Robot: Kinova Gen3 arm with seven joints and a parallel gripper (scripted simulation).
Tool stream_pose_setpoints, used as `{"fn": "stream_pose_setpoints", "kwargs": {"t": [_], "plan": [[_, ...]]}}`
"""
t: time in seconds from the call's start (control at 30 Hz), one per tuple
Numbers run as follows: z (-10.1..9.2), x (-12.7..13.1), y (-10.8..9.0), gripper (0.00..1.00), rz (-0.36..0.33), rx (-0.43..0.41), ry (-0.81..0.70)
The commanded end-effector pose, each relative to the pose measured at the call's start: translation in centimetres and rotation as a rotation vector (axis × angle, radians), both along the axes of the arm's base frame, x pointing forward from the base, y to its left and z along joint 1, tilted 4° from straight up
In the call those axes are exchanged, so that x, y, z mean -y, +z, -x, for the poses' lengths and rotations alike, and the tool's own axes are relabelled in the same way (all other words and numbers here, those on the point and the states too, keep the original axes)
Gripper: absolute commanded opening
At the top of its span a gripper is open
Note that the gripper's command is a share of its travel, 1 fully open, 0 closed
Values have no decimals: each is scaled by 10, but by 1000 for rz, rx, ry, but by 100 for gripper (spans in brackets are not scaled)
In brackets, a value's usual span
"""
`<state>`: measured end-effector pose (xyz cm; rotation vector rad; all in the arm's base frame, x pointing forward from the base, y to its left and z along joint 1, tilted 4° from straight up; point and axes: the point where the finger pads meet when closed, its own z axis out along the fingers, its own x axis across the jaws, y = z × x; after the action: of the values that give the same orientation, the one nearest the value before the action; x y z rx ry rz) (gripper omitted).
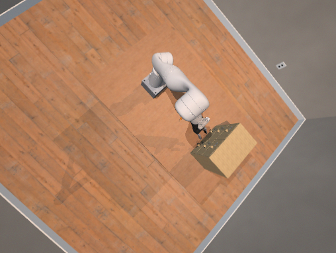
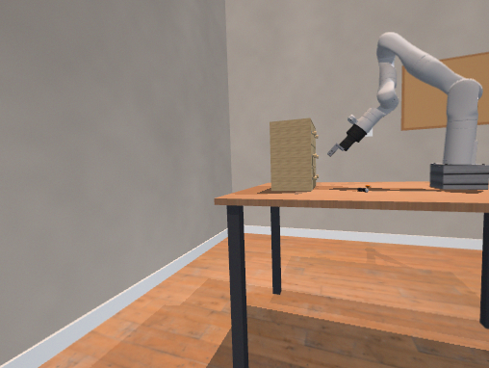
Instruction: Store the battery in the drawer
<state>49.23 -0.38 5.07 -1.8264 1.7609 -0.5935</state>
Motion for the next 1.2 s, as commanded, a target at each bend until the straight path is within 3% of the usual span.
{"fn": "stream_pose_setpoints", "kwargs": {"t": [0.0, 1.17], "plan": [[-3, 2, 7, 100, 6, 5, 0], [8, 2, 24, 100, 12, -146, 7]]}}
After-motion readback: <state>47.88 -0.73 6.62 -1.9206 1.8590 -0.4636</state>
